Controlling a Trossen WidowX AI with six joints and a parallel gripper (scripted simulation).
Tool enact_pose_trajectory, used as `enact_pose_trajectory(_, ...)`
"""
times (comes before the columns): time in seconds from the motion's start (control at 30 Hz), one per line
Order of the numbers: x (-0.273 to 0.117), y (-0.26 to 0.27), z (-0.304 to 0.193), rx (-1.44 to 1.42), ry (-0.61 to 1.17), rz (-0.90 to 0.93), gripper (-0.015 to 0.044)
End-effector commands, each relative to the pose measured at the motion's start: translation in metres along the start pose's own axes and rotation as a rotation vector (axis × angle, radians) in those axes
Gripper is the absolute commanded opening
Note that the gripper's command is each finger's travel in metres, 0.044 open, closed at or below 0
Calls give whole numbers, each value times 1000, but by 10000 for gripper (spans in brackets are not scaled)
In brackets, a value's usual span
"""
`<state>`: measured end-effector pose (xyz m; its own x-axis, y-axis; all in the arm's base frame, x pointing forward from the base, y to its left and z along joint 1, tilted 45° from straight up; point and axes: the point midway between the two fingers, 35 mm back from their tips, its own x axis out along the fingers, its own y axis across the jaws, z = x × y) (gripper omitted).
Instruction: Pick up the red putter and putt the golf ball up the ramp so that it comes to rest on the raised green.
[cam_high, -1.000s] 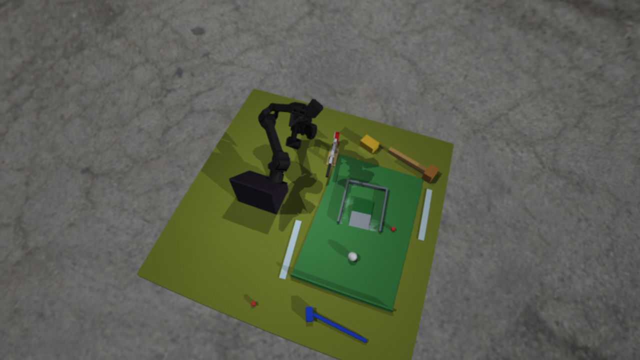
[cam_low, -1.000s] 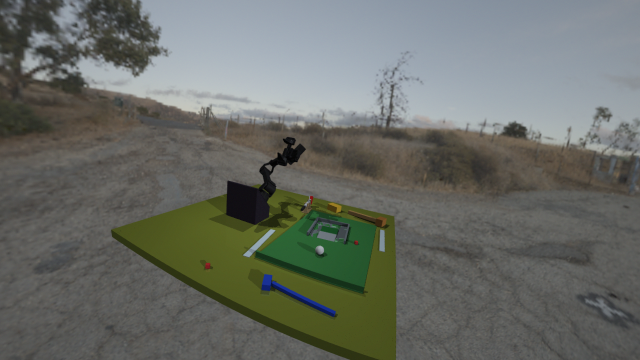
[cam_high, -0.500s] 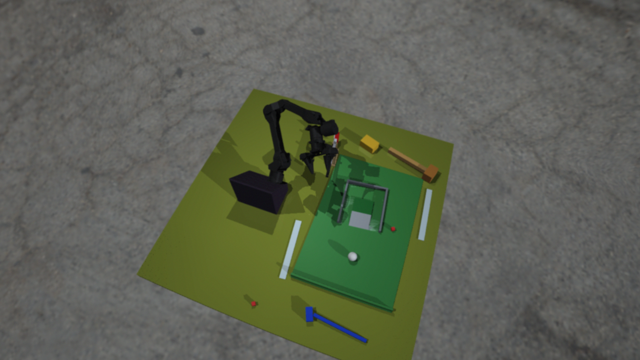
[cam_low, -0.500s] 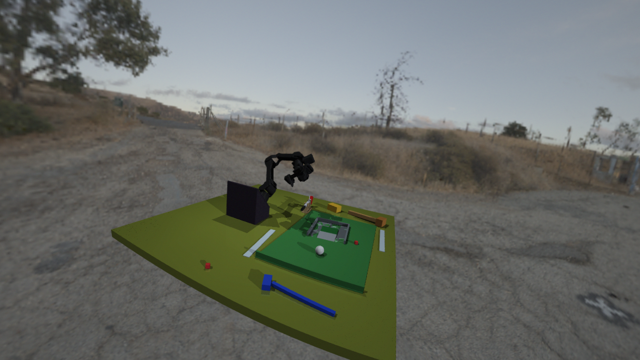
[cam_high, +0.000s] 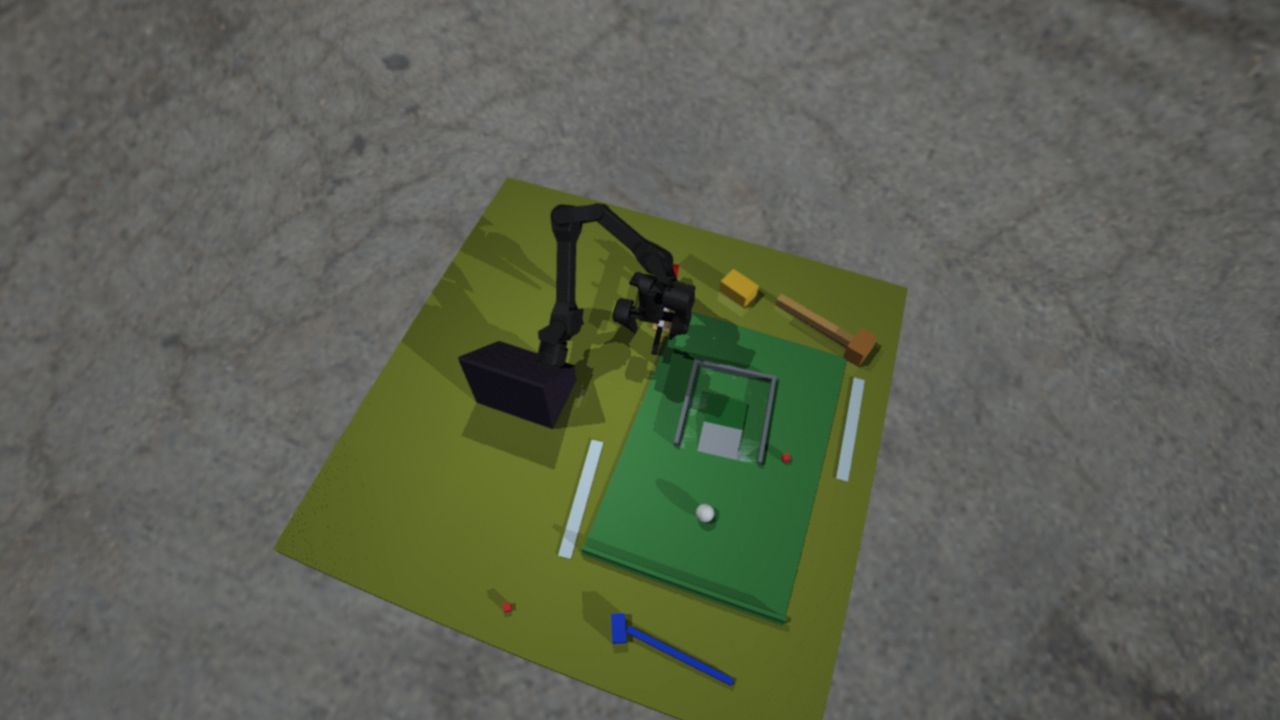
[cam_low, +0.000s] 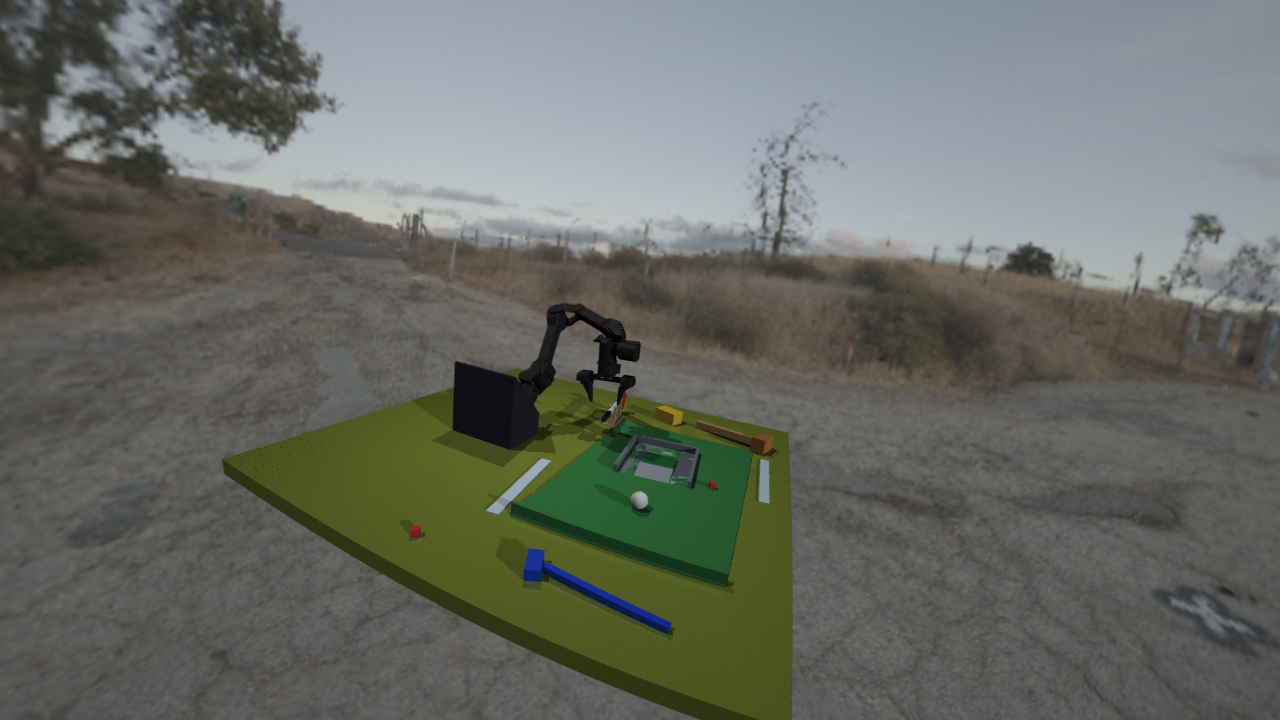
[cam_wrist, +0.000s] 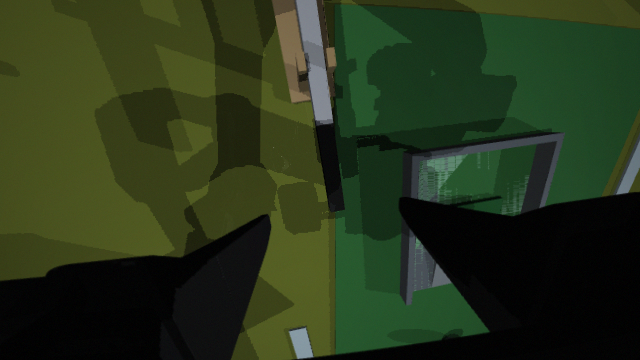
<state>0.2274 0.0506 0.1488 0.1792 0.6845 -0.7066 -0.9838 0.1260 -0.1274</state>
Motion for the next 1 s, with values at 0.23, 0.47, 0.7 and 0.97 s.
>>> enact_pose_trajectory(0.23,13,-9,39,-38,-275,70,440)
enact_pose_trajectory(0.47,26,-7,38,-38,-274,70,440)
enact_pose_trajectory(0.7,37,-6,39,-38,-276,70,440)
enact_pose_trajectory(0.97,59,-4,39,-38,-277,69,440)
